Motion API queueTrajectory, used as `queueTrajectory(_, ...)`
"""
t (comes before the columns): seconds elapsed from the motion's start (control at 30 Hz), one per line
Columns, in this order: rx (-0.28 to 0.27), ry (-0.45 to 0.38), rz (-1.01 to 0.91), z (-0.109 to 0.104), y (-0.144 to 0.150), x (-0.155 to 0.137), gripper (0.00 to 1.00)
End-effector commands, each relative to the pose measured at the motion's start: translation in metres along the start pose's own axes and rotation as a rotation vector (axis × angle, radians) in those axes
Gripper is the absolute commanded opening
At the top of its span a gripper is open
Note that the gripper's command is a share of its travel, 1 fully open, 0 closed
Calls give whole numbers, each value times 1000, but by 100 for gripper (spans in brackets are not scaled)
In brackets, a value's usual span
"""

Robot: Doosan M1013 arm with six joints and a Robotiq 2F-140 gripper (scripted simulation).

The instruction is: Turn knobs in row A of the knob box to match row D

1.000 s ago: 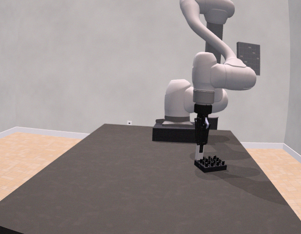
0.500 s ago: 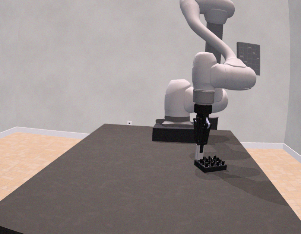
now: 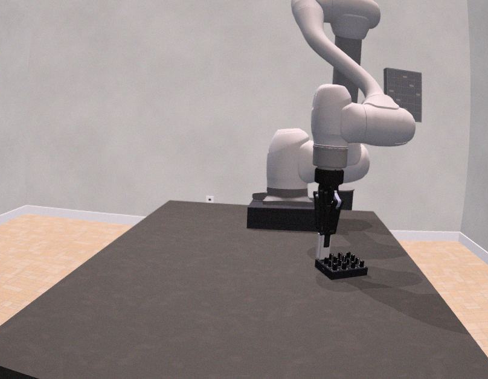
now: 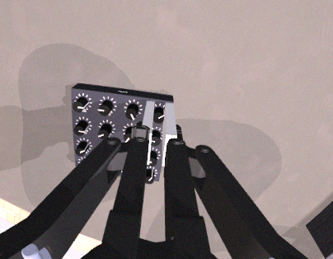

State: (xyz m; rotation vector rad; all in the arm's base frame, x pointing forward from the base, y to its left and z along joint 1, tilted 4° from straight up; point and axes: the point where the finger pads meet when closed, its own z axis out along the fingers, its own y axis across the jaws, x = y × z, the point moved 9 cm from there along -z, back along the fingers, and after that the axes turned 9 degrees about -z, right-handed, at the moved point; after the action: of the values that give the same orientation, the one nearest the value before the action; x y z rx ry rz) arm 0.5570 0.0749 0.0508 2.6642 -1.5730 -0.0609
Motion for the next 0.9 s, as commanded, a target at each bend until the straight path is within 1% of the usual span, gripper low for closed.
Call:
queueTrajectory(0.0, 0, 0, 0, 0, 0, 0, 5)
queueTrajectory(0.13, 0, 0, 0, 0, 0, 0, 5)
queueTrajectory(0.17, 0, 0, 0, 0, 0, 0, 12)
queueTrajectory(0.87, 0, 0, 0, 0, 0, 0, 12)
